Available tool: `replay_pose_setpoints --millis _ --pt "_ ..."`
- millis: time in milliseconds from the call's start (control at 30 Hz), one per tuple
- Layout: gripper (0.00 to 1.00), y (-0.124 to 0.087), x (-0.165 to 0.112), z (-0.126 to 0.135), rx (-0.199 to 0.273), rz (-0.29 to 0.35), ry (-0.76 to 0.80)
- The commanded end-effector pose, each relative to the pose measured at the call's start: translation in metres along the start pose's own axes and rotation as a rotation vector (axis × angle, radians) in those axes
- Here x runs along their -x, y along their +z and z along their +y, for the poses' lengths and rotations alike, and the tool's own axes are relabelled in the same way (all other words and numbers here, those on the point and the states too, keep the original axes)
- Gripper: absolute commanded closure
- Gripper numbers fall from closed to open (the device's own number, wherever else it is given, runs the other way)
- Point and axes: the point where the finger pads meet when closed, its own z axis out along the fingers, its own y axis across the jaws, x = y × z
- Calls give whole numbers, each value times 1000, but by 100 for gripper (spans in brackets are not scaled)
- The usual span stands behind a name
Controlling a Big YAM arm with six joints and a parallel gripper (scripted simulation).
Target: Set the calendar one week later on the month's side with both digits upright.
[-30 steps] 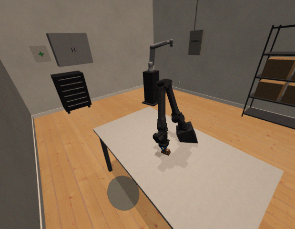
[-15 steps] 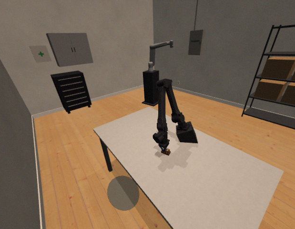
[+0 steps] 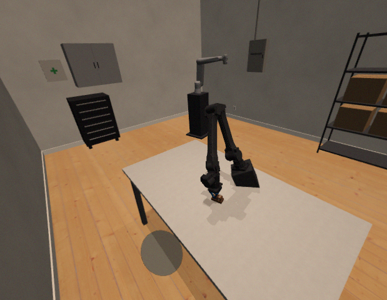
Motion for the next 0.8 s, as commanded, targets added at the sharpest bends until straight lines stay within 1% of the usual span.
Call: replay_pose_setpoints --millis 0,333,567,767 --pt "74 -3 4 9 29 -5 2" --pt "74 -7 4 11 36 -5 4" --pt "74 -9 2 9 26 -3 0" --pt "74 -12 1 12 32 -2 1"
